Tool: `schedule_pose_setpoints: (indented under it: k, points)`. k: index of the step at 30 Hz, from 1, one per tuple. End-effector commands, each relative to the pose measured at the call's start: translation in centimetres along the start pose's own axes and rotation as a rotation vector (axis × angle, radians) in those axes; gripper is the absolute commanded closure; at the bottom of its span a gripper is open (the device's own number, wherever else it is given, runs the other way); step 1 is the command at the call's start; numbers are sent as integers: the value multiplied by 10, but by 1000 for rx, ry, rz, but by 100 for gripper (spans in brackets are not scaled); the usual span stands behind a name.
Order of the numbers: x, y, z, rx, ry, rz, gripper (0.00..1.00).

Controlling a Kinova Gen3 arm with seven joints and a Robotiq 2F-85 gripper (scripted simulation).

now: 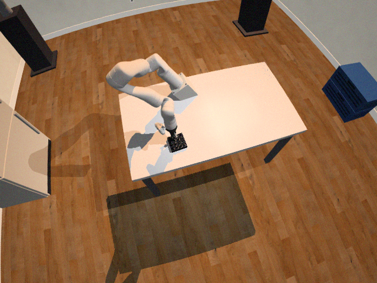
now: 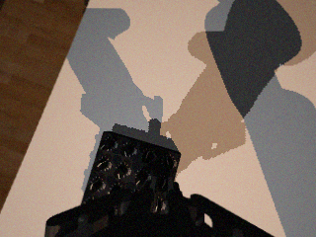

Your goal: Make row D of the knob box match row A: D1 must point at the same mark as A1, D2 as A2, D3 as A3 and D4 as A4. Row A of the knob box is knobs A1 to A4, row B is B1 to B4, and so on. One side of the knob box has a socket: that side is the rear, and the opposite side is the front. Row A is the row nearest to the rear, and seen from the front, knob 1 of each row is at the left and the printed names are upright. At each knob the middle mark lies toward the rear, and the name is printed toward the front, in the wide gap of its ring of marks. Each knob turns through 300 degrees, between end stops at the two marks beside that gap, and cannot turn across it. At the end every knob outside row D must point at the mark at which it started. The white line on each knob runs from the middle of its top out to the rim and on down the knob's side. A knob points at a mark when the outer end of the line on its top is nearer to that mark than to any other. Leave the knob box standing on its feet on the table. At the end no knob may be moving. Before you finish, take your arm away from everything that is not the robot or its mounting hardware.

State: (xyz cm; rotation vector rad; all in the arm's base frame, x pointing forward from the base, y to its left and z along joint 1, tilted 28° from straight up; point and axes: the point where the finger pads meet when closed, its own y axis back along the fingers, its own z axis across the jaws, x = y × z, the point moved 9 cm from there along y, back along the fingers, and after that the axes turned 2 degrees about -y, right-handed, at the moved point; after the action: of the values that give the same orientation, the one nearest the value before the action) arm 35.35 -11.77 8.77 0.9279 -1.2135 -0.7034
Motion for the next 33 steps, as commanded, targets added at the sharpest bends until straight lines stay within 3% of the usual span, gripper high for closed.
schedule_pose_setpoints:
  k: [1,33]
  points:
    - [0,0,0,2,-24,1,92]
    - [0,0,0,2,-222,1,92]
